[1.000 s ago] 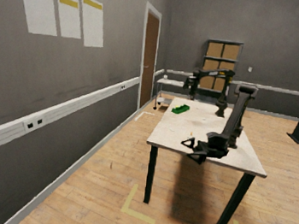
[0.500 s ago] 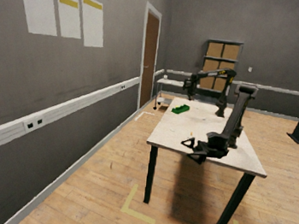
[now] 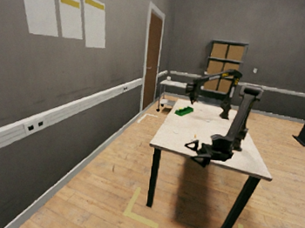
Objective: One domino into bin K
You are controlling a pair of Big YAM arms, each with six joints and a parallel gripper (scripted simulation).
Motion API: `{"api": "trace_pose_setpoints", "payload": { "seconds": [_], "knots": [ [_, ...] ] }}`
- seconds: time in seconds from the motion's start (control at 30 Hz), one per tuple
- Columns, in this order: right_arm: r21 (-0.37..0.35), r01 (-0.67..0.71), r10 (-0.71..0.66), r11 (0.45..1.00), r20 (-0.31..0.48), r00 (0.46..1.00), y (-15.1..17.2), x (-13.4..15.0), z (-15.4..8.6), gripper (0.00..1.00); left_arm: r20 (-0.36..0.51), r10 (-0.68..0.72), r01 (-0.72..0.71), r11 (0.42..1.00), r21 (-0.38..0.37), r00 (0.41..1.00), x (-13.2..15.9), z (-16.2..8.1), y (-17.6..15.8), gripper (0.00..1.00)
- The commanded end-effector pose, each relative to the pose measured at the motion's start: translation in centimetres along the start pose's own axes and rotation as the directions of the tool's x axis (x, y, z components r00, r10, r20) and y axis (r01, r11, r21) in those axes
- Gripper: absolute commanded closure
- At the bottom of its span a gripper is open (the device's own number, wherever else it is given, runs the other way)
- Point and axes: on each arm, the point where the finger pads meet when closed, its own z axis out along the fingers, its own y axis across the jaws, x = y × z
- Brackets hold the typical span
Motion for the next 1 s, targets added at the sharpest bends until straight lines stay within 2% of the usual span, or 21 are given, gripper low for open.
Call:
{"api": "trace_pose_setpoints", "payload": {
  "seconds": [0.0, 0.1, 0.2, 0.47, 0.53, 0.67, 0.7, 0.73, 0.8, 0.83, 0.97],
  "knots": [
    [-0.036, 0.031, -0.03, 0.999, 0.029, 0.999, -1.3, -2.3, 0.1, 0.91, 0.012, 0.014, -0.014, 1.0, -0.015, 1.0, -0.8, -0.3, 1.0, 0.0],
    [-0.033, 0.031, -0.03, 0.999, 0.026, 0.999, -1.8, -2.7, 0.6, 0.91, 0.012, 0.014, -0.014, 1.0, -0.015, 1.0, -0.8, -0.3, 1.0, 0.0],
    [-0.017, 0.031, -0.03, 0.999, 0.01, 0.999, -3.6, -4.2, 2.6, 0.91, 0.012, 0.014, -0.014, 1.0, -0.015, 1.0, -0.8, -0.3, 1.0, 0.0],
    [-0.015, 0.031, -0.03, 0.999, 0.009, 0.999, -8.2, -8.0, 5.5, 0.91, 0.012, 0.014, -0.014, 1.0, -0.015, 1.0, -0.8, -0.3, 1.0, 0.0],
    [-0.042, 0.031, -0.03, 0.999, 0.045, 0.999, -7.1, -9.6, 4.0, 0.91, 0.012, 0.014, -0.014, 1.0, -0.015, 1.0, -0.8, -0.3, 1.0, 0.0],
    [-0.037, 0.054, -0.052, 0.998, 0.039, 0.998, -6.6, -8.6, 4.3, 0.91, 0.012, 0.014, -0.014, 1.0, -0.015, 1.0, -0.8, -0.3, 1.0, 0.0],
    [-0.057, 0.055, -0.051, 0.997, 0.067, 0.996, -6.4, -8.7, 2.8, 0.91, 0.012, 0.014, -0.014, 1.0, -0.015, 1.0, -0.8, -0.3, 1.0, 0.0],
    [-0.056, 0.055, -0.051, 0.997, 0.065, 0.997, -6.3, -8.8, 2.9, 0.91, 0.012, 0.014, -0.014, 1.0, -0.015, 1.0, -0.8, -0.3, 1.0, 0.0],
    [-0.034, 0.031, -0.03, 0.999, 0.037, 0.999, -7.2, -8.5, 3.9, 0.91, 0.012, 0.014, -0.014, 1.0, -0.015, 1.0, -0.8, -0.3, 1.0, 0.0],
    [-0.017, 0.037, -0.037, 0.999, 0.013, 0.999, -7.8, -8.0, 5.7, 0.91, 0.012, 0.014, -0.014, 1.0, -0.015, 1.0, -0.8, -0.3, 1.0, 0.0],
    [-0.014, 0.035, -0.035, 0.999, 0.009, 0.999, -7.9, -7.9, 6.9, 0.91, 0.012, 0.014, -0.014, 1.0, -0.015, 1.0, -0.8, -0.3, 1.0, 0.0]
  ]
}}
